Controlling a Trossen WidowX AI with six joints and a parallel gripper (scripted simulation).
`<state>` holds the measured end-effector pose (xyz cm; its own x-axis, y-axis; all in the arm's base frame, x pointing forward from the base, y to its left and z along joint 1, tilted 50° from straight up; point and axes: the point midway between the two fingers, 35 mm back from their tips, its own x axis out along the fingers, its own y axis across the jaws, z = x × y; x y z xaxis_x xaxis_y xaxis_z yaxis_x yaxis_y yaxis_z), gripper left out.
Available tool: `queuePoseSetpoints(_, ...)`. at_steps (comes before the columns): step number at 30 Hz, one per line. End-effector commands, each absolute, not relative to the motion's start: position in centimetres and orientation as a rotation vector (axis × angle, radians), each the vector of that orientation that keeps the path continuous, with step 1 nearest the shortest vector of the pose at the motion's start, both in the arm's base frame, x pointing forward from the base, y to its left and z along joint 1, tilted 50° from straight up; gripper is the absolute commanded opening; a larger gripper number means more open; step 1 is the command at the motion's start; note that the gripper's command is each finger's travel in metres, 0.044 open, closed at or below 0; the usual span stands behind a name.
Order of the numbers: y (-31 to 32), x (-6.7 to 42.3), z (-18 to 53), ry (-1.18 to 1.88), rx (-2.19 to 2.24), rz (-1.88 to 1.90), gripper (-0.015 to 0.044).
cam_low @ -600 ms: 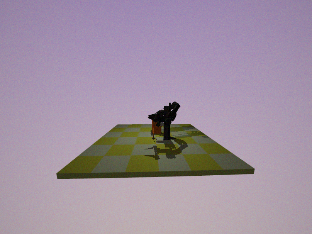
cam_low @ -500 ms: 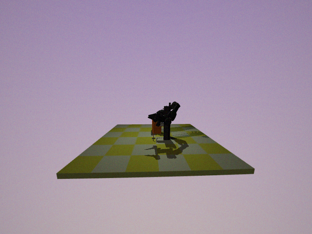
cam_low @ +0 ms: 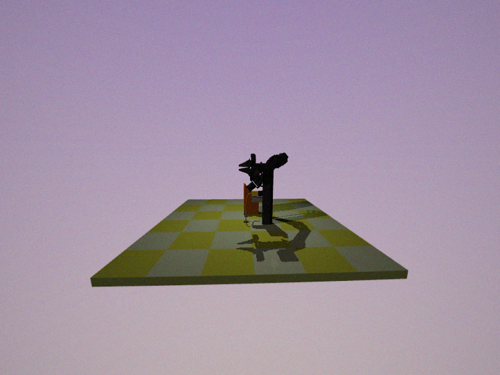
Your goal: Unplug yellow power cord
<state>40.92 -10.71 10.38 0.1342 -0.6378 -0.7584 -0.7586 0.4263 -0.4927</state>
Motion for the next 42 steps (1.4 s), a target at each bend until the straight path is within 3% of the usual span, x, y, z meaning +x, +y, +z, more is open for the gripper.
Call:
queuePoseSetpoints(1, -11.6, 38.6, 8.4, 1.586, -0.968, 0.096, 0.016)
queuePoseSetpoints(10, -7.3, 31.4, 2.3, 1.752, 0.251, -0.158, 0.016)
queuePoseSetpoints(20, -1.4, 26.9, 3.4, 1.935, 1.686, -0.768, 0.016)
queuePoseSetpoints(42, -1.2, 26.9, 3.6, 1.937, 1.711, -0.782, 0.016)
